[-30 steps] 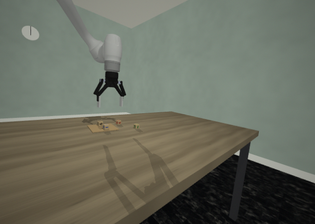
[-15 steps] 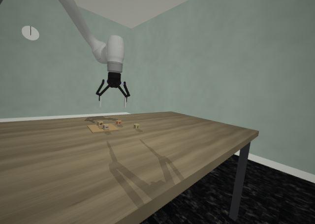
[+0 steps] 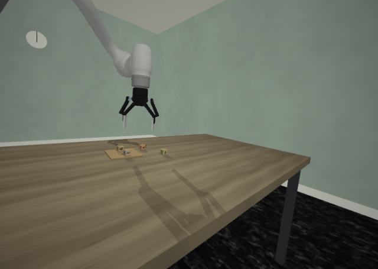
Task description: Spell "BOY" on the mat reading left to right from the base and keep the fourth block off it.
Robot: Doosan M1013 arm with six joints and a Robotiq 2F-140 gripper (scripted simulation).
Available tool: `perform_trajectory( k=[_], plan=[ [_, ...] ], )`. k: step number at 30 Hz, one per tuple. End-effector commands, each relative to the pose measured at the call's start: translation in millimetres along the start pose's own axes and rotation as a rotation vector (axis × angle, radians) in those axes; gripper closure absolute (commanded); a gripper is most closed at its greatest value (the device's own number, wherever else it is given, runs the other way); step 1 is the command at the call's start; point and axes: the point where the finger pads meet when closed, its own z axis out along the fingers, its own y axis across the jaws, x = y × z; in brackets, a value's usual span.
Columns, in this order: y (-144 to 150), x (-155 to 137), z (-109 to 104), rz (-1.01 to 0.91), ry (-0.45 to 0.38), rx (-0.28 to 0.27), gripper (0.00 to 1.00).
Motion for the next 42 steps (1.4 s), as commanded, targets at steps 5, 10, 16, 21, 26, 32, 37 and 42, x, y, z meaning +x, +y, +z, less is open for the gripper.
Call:
perform_trajectory(
  k=[5, 10, 16, 21, 26, 32, 37, 42],
  plan=[
    [-9.6, -5.5, 1.2, 0.231, 0.008, 0.002, 0.0],
    [-13.9, -9.0, 2.2, 0.368, 0.008, 0.002, 0.0],
    [-18.7, -12.8, 3.2, 0.524, 0.008, 0.003, 0.0],
    [-19.9, -13.8, 3.5, 0.563, 0.008, 0.003, 0.0],
    [-20.3, -14.1, 3.6, 0.575, 0.008, 0.003, 0.63],
    [-20.3, -14.1, 3.6, 0.575, 0.008, 0.003, 0.63],
    [-20.3, -14.1, 3.6, 0.575, 0.008, 0.003, 0.63],
    [-20.3, -14.1, 3.6, 0.575, 0.008, 0.003, 0.63]
  ],
)
